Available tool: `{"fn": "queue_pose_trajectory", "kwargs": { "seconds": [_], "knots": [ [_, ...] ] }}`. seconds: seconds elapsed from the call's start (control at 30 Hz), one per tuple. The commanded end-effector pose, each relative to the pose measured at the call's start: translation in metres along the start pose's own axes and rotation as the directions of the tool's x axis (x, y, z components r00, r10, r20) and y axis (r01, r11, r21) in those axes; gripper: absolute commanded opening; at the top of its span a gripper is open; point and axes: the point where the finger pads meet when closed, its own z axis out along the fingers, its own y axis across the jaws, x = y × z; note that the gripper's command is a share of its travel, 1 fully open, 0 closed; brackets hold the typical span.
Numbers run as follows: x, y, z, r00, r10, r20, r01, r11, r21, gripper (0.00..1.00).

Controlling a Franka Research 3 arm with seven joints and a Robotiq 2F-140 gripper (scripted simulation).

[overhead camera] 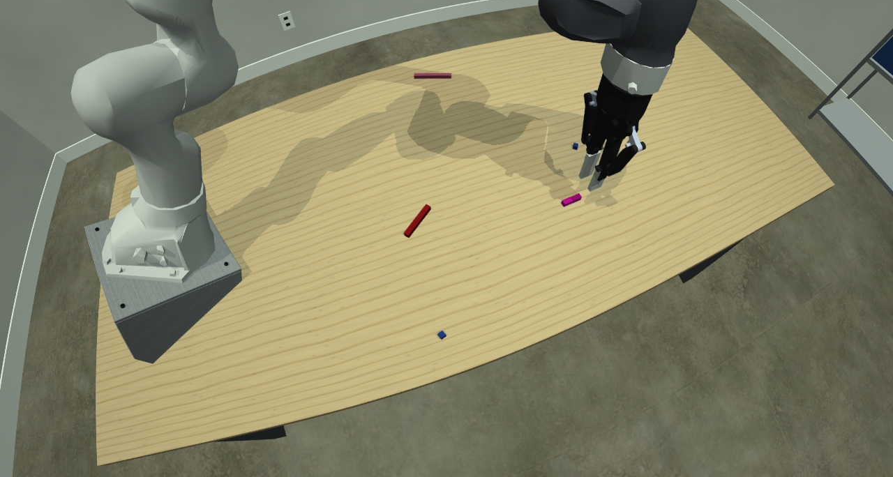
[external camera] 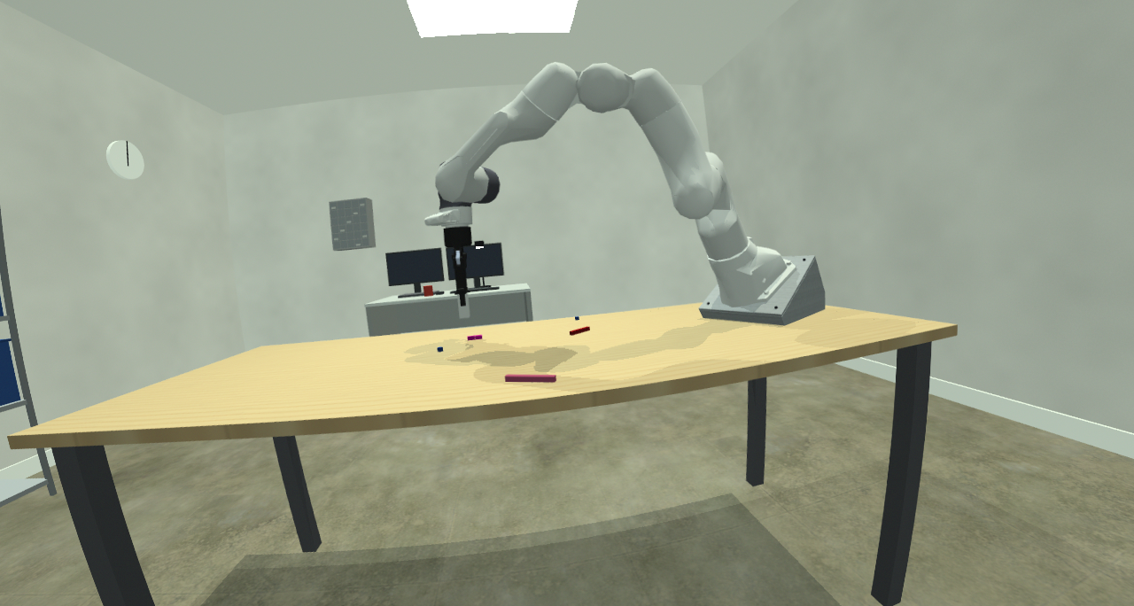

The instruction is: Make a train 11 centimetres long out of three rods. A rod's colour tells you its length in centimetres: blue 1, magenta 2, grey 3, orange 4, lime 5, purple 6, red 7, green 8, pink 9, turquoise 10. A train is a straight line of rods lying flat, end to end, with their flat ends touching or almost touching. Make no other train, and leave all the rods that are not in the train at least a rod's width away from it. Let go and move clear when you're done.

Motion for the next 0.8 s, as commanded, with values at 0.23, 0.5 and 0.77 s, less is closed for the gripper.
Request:
{"fn": "queue_pose_trajectory", "kwargs": {
  "seconds": [0.23, 0.5, 0.77],
  "knots": [
    [-0.004, -0.004, -0.027, 1.0, -0.002, 0.012, 0.002, 1.0, 0.015, 0.23],
    [-0.004, -0.004, -0.028, 1.0, -0.002, 0.012, 0.002, 1.0, 0.015, 1.0],
    [-0.004, -0.004, -0.028, 1.0, -0.002, 0.012, 0.002, 1.0, 0.015, 1.0]
  ]
}}
